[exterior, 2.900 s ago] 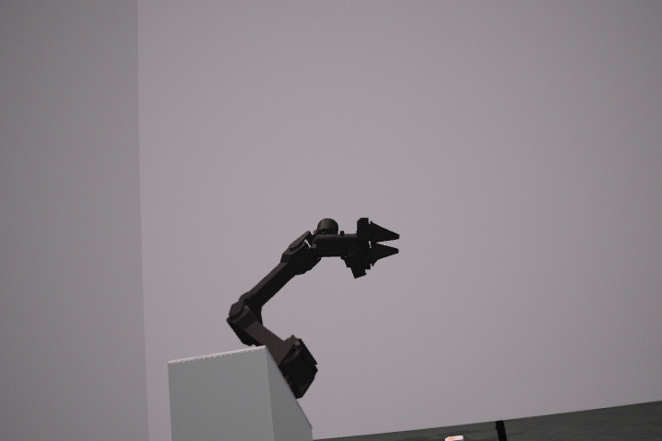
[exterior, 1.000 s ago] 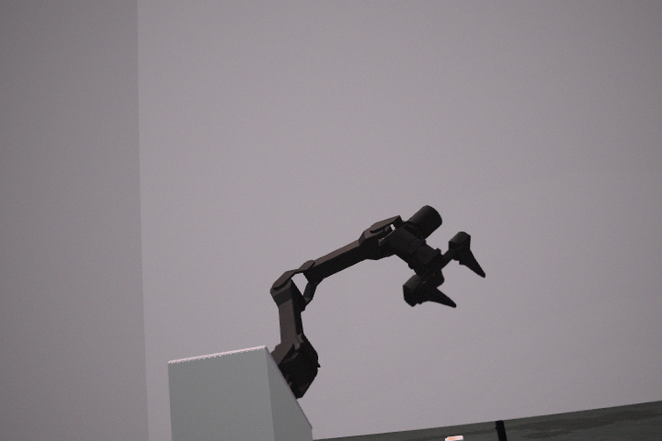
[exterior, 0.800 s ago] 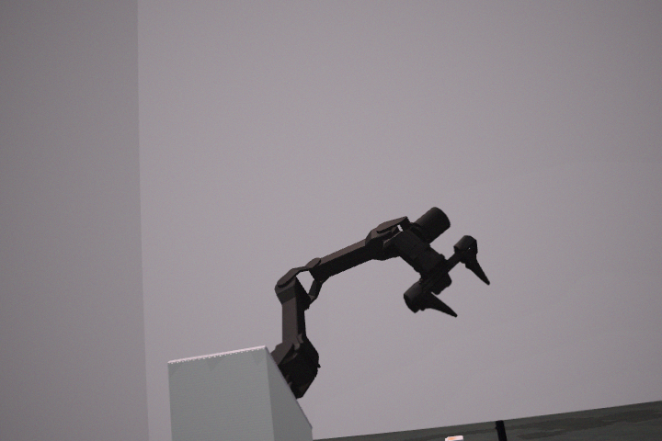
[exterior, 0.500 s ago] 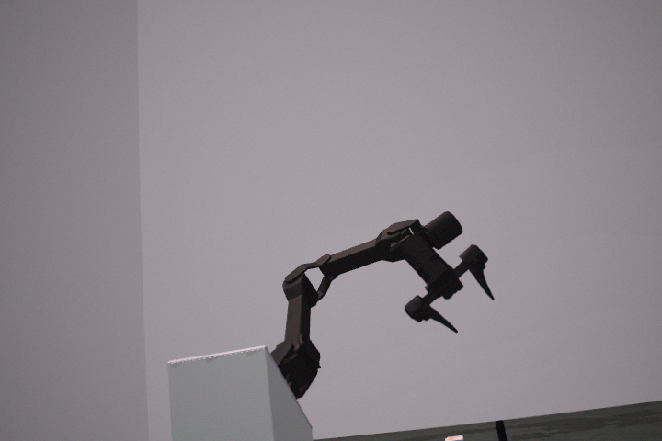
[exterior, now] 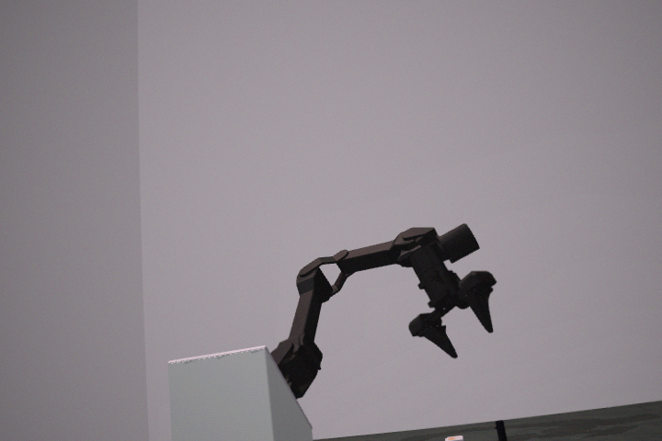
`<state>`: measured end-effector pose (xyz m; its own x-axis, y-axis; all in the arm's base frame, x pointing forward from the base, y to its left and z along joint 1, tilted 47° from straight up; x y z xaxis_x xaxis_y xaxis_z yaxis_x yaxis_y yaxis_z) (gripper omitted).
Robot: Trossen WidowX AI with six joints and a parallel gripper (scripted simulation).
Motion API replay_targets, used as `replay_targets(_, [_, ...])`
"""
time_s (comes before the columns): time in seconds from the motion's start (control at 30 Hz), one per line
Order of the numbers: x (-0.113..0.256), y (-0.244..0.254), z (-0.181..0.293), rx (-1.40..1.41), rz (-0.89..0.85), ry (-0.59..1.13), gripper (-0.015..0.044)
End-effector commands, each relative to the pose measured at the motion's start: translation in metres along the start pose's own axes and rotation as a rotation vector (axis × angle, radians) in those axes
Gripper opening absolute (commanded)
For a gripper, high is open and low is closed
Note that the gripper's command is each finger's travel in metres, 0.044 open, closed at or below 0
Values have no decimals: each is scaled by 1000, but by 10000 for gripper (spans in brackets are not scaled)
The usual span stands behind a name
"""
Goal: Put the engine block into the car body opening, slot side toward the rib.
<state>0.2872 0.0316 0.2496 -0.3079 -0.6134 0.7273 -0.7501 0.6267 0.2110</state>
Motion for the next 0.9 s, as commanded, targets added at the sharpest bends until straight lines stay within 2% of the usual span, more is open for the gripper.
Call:
replay_targets(0.0, [-14, -4, 11, -143, -55, 35, 440])
replay_targets(0.73, [-69, -9, 68, -839, -255, 255, 440])
replay_targets(0.87, [-72, -8, 72, -887, -266, 273, 440])
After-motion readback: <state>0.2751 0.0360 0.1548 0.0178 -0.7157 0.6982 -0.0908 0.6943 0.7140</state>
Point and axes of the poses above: the point midway between the two fingers, 35 mm back from their tips, its own x axis back along the fingers, its own y axis across the jaws, z = x × y, the point moved 7 cm from there along x, back along the fingers, and after that the axes turned 14 degrees about -x, right-handed, at the moved point
